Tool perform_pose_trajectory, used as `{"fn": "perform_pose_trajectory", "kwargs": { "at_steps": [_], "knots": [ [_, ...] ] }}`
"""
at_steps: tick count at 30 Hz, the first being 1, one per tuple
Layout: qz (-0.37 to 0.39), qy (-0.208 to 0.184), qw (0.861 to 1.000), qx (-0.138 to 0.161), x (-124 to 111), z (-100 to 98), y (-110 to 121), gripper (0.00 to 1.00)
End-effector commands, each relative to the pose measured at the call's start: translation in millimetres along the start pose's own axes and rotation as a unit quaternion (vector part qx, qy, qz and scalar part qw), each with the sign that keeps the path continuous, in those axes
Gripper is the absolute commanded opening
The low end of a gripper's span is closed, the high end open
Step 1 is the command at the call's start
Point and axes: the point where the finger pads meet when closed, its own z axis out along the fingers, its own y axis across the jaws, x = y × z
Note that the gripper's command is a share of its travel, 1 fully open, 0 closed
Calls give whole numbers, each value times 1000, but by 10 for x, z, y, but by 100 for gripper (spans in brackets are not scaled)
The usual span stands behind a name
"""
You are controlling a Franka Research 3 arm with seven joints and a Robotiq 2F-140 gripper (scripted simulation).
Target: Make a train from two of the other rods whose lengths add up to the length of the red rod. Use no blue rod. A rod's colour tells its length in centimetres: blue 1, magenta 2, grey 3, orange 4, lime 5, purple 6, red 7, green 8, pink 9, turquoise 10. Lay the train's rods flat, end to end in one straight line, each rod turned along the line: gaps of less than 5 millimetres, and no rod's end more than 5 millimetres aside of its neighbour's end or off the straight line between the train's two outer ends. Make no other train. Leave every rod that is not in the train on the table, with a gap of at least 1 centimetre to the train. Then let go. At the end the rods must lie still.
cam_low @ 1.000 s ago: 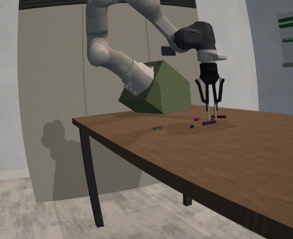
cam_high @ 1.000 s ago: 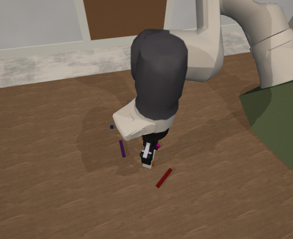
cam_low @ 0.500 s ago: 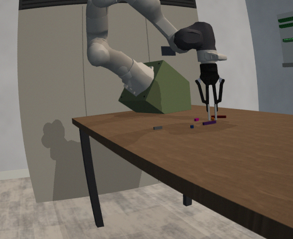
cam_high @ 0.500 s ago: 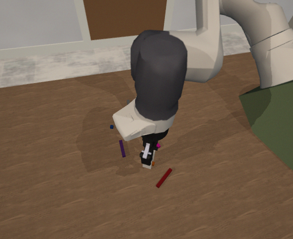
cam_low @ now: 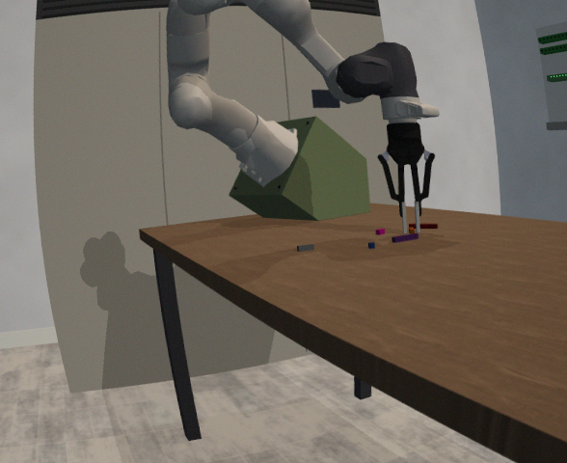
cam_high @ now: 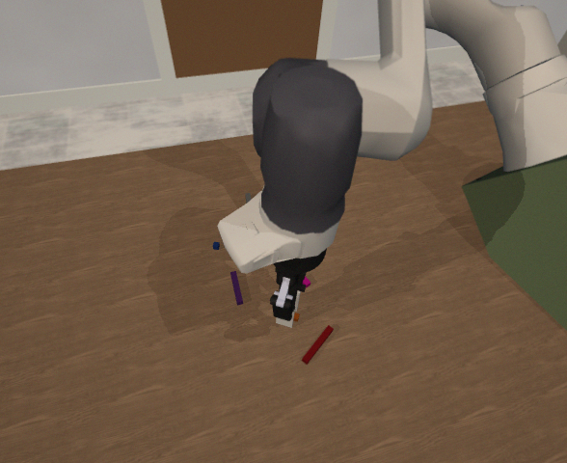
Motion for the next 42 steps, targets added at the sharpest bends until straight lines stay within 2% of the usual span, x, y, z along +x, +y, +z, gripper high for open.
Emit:
{"fn": "perform_pose_trajectory", "kwargs": {
  "at_steps": [1, 9, 10, 42],
  "knots": [
    [2, 0, 1000, 1, 9, 8, -5, 15],
    [2, 0, 1000, 1, 9, 8, -5, 15],
    [2, 0, 1000, 1, 9, 8, -5, 3],
    [2, 0, 1000, 1, 9, 8, -5, 3]
  ]
}}
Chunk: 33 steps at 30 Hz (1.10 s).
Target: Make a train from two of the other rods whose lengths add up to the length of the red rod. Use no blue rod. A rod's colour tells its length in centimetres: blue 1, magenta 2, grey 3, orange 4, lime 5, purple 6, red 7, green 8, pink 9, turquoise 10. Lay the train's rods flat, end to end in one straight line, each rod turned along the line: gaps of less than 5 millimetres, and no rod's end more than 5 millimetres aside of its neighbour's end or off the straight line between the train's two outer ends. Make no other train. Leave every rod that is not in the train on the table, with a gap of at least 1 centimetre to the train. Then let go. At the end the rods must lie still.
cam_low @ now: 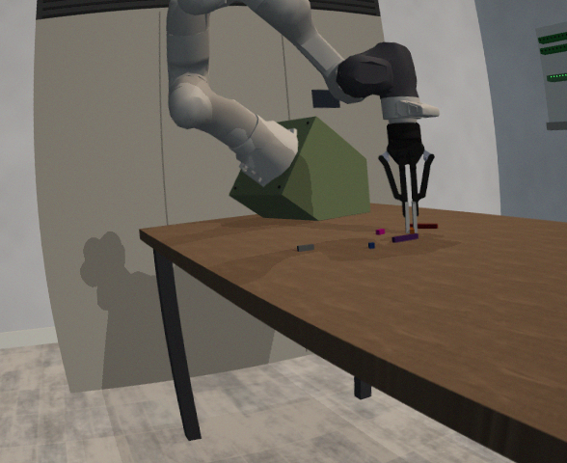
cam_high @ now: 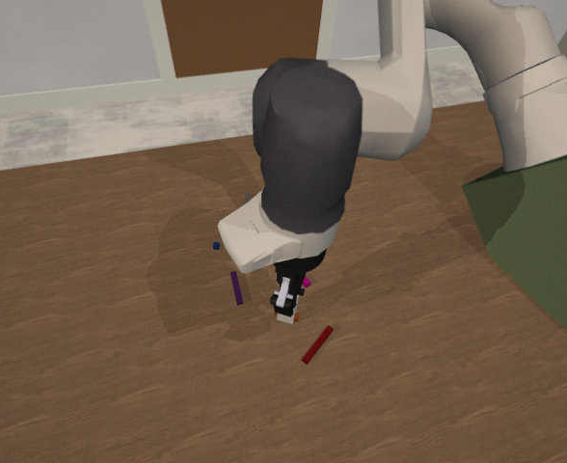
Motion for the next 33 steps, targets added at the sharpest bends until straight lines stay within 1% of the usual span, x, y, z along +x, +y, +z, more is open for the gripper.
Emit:
{"fn": "perform_pose_trajectory", "kwargs": {
  "at_steps": [1, 4, 7, 9, 12, 19, 22, 24, 33],
  "knots": [
    [2, 0, 1000, 0, 8, 8, -3, 3],
    [2, 0, 1000, 0, 8, -7, -3, 3],
    [2, 0, 1000, 0, 8, -90, -3, 3],
    [2, 0, 1000, 0, 8, -90, -3, 3],
    [2, 0, 1000, 0, 8, -257, -3, 3],
    [2, 0, 1000, 0, 8, -773, -3, 3],
    [2, 0, 1000, 0, 8, -924, -3, 3],
    [2, 0, 1000, 0, 8, -975, -3, 3],
    [2, 0, 1000, 0, 8, -992, -3, 3]
  ]
}}
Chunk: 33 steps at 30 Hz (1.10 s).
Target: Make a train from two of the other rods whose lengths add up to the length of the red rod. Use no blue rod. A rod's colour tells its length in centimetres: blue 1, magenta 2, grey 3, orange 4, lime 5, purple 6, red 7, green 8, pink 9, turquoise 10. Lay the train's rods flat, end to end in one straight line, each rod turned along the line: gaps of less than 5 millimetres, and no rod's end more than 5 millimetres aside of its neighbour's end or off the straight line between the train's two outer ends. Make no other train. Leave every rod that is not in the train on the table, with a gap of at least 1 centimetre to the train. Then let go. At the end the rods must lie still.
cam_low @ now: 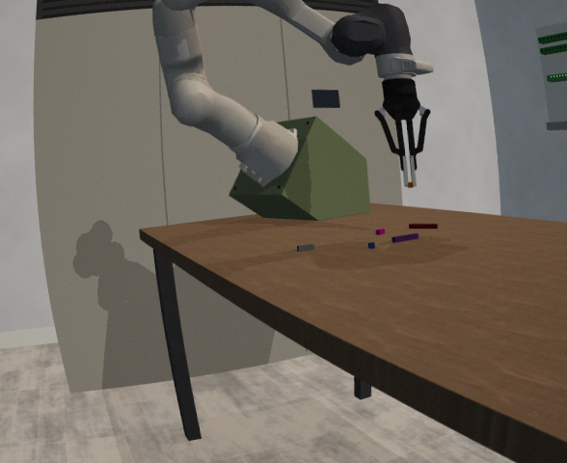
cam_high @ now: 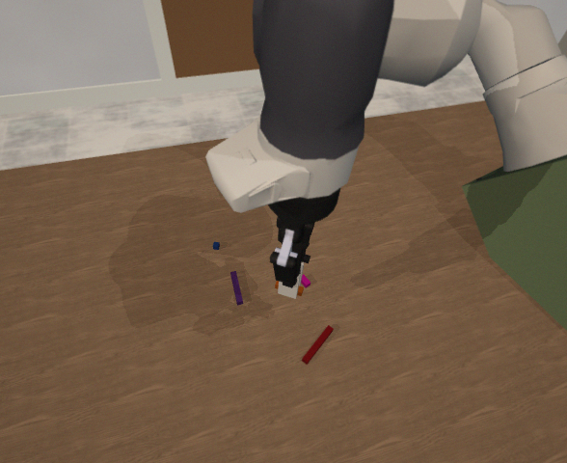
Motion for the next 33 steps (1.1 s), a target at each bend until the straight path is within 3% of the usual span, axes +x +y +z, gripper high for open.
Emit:
{"fn": "perform_pose_trajectory", "kwargs": {
  "at_steps": [1, 4, 8, 10, 16, 27, 33],
  "knots": [
    [-5, 0, 1000, -5, -1, -12, 27, 3],
    [2, 0, 1000, -5, 25, -14, 47, 3],
    [98, 1, 995, -4, 334, -31, 321, 3],
    [98, 1, 995, -4, 334, -31, 321, 3],
    [184, 2, 983, -3, 585, -40, 590, 3],
    [269, 3, 963, -3, 801, -45, 869, 3],
    [335, 3, 942, -3, 950, -46, 1098, 3]
  ]
}}
